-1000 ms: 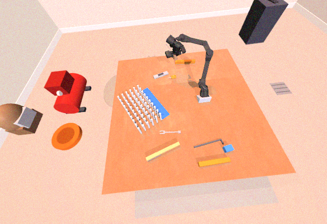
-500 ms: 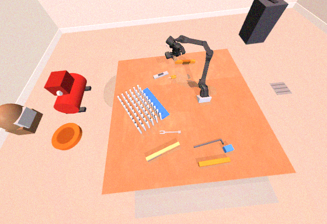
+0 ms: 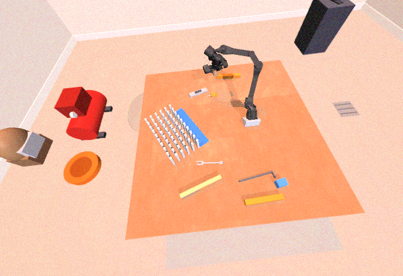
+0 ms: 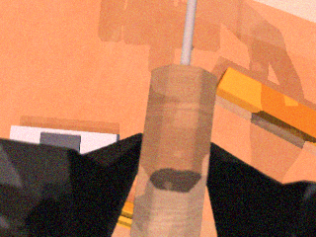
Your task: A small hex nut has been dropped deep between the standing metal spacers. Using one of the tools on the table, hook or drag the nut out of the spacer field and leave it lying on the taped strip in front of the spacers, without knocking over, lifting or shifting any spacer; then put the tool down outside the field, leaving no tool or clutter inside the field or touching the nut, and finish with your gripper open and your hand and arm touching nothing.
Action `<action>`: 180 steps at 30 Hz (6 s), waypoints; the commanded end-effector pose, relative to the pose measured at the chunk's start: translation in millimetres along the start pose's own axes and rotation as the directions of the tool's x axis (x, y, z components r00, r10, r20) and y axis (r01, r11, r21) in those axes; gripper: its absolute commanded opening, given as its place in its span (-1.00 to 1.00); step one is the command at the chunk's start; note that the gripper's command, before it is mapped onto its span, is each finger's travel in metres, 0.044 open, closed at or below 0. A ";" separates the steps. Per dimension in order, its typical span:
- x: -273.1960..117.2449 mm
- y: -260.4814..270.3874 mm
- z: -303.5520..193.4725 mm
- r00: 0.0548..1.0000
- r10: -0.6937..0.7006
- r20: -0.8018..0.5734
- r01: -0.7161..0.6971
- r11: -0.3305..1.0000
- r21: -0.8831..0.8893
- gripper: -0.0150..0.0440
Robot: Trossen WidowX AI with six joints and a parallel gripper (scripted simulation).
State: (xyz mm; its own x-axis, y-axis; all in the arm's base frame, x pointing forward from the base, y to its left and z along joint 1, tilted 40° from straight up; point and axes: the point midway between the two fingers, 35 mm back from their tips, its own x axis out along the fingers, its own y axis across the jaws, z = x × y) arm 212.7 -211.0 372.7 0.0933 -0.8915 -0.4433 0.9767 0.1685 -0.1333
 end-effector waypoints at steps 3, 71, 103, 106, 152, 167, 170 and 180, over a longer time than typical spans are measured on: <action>4.2 1.3 -1.9 1.000 0.002 -0.002 -0.002 1.000 -0.002 -0.49; 47.2 7.3 -17.9 1.000 0.003 -0.010 -0.003 1.000 0.002 -0.49; 67.3 7.0 -26.2 1.000 0.003 -0.008 -0.003 1.000 0.003 -0.49; 69.1 6.9 -27.0 1.000 0.003 -0.007 -0.003 1.000 0.003 -0.49; 97.0 2.6 -39.7 1.000 0.003 0.001 -0.003 1.000 0.000 -0.49; 105.7 0.4 -44.2 1.000 0.003 0.006 -0.003 1.000 -0.001 -0.49; 107.4 -0.1 -45.0 1.000 0.003 0.007 -0.003 1.000 -0.002 -0.49; 113.1 -1.8 -48.1 1.000 0.003 0.010 -0.003 1.000 -0.003 -0.49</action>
State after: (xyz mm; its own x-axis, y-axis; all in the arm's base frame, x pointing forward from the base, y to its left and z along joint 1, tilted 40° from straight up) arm 212.5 -290.7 282.3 0.0942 -0.8951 -0.4357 0.9767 0.1678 -0.1337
